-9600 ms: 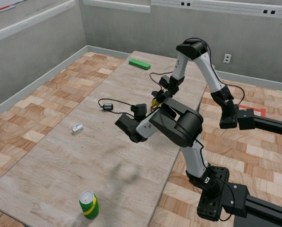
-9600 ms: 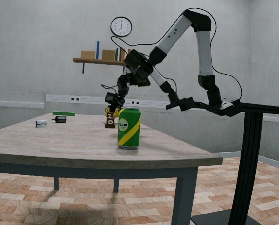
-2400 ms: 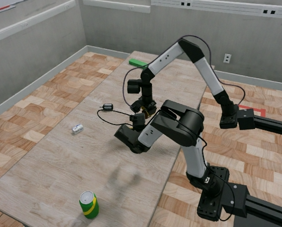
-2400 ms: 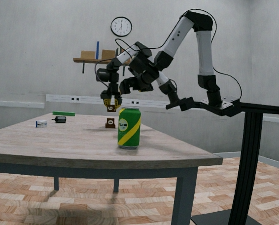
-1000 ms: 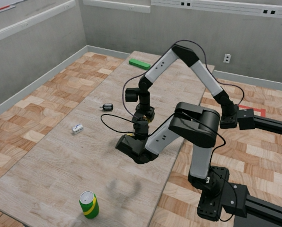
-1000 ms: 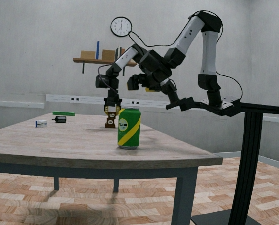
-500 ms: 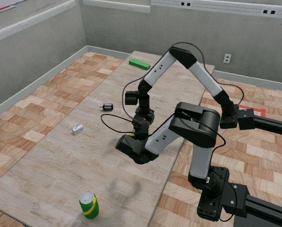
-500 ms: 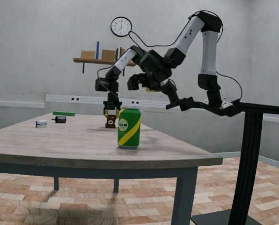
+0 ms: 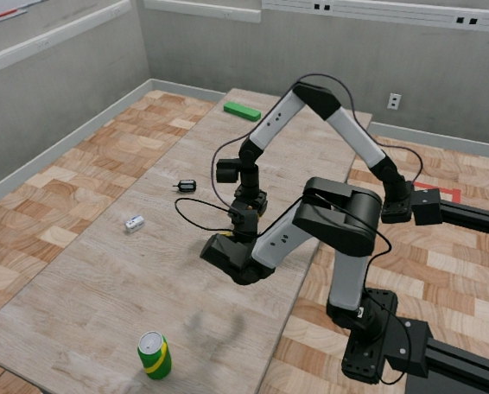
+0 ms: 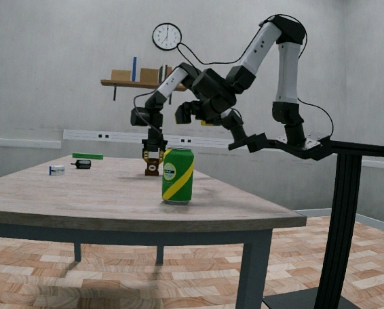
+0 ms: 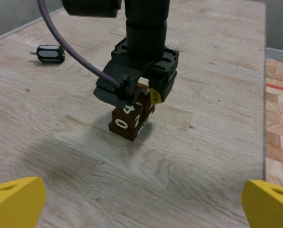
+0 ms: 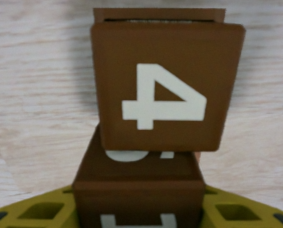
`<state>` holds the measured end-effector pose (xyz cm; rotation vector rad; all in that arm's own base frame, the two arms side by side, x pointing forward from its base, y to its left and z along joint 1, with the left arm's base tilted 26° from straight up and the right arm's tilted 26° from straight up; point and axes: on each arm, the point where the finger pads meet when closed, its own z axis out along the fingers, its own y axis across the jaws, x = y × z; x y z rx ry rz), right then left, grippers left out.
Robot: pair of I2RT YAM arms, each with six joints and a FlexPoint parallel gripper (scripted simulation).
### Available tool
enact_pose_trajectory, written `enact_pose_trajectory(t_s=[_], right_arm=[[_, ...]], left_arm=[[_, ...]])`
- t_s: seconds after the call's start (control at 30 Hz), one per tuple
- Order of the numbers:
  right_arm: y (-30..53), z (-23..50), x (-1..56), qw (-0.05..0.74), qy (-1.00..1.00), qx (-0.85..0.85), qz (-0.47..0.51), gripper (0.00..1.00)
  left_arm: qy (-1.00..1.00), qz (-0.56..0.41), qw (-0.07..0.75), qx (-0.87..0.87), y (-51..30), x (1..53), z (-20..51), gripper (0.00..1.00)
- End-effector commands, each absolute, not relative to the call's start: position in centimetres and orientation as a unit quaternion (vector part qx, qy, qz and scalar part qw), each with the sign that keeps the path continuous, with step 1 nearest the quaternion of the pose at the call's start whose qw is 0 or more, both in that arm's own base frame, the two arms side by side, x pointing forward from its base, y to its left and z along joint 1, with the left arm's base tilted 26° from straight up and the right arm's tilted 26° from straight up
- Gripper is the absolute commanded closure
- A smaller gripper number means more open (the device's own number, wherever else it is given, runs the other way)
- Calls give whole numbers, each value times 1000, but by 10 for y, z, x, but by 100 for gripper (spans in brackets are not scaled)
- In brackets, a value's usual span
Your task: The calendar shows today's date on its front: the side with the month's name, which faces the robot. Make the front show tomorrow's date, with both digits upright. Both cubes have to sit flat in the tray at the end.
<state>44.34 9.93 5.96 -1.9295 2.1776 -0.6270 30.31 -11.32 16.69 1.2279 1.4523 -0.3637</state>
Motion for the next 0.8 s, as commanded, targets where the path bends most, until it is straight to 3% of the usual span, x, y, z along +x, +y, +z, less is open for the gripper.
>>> enact_pose_trajectory(t_s=[0.0,0.77], right_arm=[[104,88,461,124,730,-631,-231,70],[97,44,460,92,728,-646,-210,70]], left_arm=[[606,-150,577,527,-113,299,175,0],[606,-150,577,527,-113,299,175,0]])
